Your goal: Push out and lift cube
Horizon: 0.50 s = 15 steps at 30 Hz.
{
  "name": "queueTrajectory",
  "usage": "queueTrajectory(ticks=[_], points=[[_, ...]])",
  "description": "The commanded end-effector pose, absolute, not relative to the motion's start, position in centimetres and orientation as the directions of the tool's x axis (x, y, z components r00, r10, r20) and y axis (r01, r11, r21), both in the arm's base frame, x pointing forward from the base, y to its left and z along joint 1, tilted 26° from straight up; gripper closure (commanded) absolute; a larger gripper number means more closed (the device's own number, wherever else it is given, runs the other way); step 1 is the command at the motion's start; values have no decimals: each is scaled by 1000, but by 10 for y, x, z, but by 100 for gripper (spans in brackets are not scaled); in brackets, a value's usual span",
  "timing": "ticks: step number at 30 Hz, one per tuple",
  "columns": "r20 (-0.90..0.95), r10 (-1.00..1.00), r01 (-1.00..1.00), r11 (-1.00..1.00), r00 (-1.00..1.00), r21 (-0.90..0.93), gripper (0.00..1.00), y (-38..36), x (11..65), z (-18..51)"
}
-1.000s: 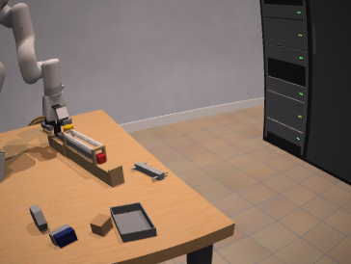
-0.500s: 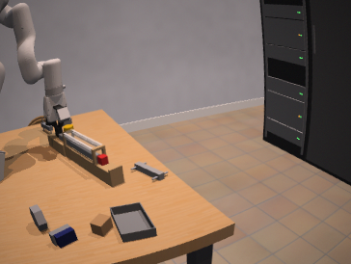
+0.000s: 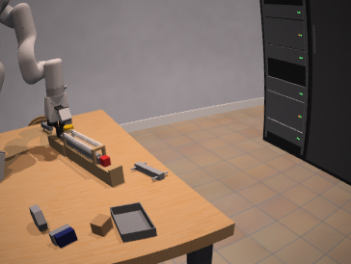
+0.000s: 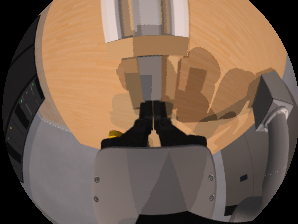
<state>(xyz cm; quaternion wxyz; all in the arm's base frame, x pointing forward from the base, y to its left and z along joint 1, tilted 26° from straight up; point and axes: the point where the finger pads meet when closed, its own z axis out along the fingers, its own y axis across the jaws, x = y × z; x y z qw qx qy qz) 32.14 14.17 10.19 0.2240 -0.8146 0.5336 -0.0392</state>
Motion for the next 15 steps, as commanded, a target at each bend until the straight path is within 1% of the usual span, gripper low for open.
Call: queueTrajectory(ticks=[1,15], points=[[-176,-886,-851,-330,428,-410,100,137,325,102],[-176,-886,-851,-330,428,-410,100,126,330,100]])
